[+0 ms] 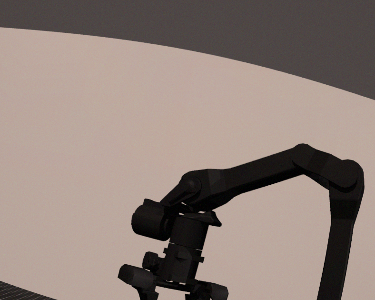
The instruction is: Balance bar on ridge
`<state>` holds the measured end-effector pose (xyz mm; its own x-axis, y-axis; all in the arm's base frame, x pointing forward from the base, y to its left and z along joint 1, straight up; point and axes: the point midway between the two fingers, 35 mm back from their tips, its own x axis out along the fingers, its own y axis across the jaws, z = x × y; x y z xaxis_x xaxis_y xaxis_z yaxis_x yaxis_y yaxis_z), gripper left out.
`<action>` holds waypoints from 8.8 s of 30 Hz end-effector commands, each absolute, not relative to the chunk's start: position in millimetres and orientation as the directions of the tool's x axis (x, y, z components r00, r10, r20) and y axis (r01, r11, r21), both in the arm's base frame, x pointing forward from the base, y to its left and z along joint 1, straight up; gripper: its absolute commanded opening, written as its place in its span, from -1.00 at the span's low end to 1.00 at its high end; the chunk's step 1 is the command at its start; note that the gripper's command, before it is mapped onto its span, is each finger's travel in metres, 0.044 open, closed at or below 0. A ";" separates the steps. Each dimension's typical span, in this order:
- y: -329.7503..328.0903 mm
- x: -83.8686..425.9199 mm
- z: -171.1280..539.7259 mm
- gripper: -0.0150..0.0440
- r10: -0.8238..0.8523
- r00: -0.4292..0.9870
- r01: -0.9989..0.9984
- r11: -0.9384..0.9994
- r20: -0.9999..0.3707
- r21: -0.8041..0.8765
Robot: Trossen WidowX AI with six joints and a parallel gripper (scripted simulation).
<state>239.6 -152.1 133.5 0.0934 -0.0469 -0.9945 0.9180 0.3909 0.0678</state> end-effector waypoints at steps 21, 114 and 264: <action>-159.8 224.5 73.5 0.58 -0.017 0.024 0.942 0.334 -1.000 0.017; -151.5 228.8 140.9 -0.49 -0.016 0.025 0.947 0.322 -1.000 0.018; 185.1 250.5 100.7 -0.49 0.019 0.026 0.989 -0.149 -0.999 0.023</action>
<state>250.5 185.3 101.4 0.0263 0.0198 -0.9995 0.9885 -0.1497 0.0230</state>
